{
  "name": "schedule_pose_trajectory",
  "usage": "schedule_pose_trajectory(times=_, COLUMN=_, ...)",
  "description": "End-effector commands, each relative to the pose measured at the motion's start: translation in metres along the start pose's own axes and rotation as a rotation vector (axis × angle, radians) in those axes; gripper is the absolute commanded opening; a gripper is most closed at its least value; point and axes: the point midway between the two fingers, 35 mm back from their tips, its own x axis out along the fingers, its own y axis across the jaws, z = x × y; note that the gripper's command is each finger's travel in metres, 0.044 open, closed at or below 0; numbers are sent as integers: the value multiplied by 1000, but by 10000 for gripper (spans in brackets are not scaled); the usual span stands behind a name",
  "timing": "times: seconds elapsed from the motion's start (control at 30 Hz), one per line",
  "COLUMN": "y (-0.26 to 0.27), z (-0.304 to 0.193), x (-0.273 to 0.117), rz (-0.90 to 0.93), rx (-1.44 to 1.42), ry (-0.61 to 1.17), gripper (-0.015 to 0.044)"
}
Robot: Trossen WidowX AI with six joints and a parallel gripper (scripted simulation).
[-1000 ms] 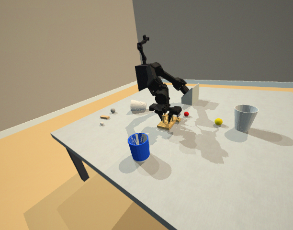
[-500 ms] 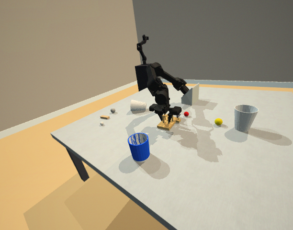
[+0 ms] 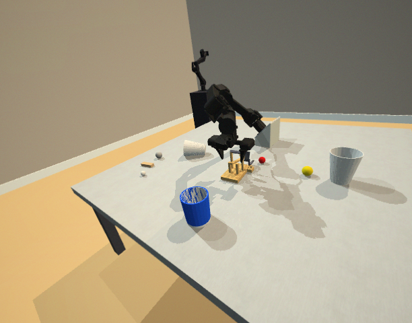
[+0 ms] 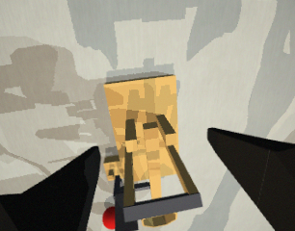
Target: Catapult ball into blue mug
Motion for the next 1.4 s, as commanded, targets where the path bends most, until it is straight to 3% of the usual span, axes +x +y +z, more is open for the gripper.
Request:
schedule_pose_trajectory(times=0.0, y=2, z=-4, x=-47, rz=5, rx=0, ry=-17, gripper=440)
schedule_pose_trajectory(times=0.07, y=2, z=-4, x=-49, rz=5, rx=0, ry=-17, gripper=440)
schedule_pose_trajectory(times=0.1, y=2, z=-1, x=-33, rz=4, rx=-1, ry=-24, gripper=440)
schedule_pose_trajectory(times=0.43, y=2, z=-5, x=-46, rz=3, rx=-2, ry=-30, gripper=440)
schedule_pose_trajectory(times=0.63, y=2, z=-3, x=-1, rz=1, rx=-2, ry=-31, gripper=440)
schedule_pose_trajectory(times=1.37, y=2, z=-1, x=29, rz=0, rx=-2, ry=-31, gripper=440)
